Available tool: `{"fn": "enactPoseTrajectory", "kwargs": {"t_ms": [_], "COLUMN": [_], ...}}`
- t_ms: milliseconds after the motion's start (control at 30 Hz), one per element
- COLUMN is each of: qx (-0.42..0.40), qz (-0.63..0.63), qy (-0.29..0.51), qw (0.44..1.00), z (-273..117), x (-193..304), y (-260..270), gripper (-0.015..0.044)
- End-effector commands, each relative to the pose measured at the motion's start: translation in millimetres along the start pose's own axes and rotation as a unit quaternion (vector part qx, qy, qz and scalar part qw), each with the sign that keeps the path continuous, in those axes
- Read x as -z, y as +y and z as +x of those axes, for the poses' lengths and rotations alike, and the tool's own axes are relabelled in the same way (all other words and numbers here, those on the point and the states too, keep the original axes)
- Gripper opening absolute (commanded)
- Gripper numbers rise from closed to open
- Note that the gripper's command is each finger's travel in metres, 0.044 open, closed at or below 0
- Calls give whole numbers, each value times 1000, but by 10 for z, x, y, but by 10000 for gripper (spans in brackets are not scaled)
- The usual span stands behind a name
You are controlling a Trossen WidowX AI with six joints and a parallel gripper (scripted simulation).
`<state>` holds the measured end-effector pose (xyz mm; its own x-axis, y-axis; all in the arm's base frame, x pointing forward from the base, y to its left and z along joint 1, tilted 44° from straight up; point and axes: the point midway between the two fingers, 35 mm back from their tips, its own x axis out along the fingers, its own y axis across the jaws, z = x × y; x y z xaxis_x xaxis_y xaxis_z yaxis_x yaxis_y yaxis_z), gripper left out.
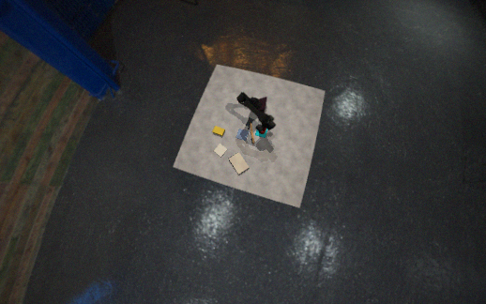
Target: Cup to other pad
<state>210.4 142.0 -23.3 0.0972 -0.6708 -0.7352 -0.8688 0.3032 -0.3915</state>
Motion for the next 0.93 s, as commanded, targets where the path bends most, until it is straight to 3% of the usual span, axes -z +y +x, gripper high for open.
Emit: {"fn": "enactPoseTrajectory", "kwargs": {"t_ms": [0,100,700,900], "qx": [0,0,-3,0], "qz": [0,0,2,0], "qy": [0,-1,-1,-3], "qw": [1000,1000,1000,1000], "z": [-1,-51,-618,-598], "x": [-3,-9,-33,-39], "y": [-1,-3,-33,-43], "gripper": [364,440,440,440]}}
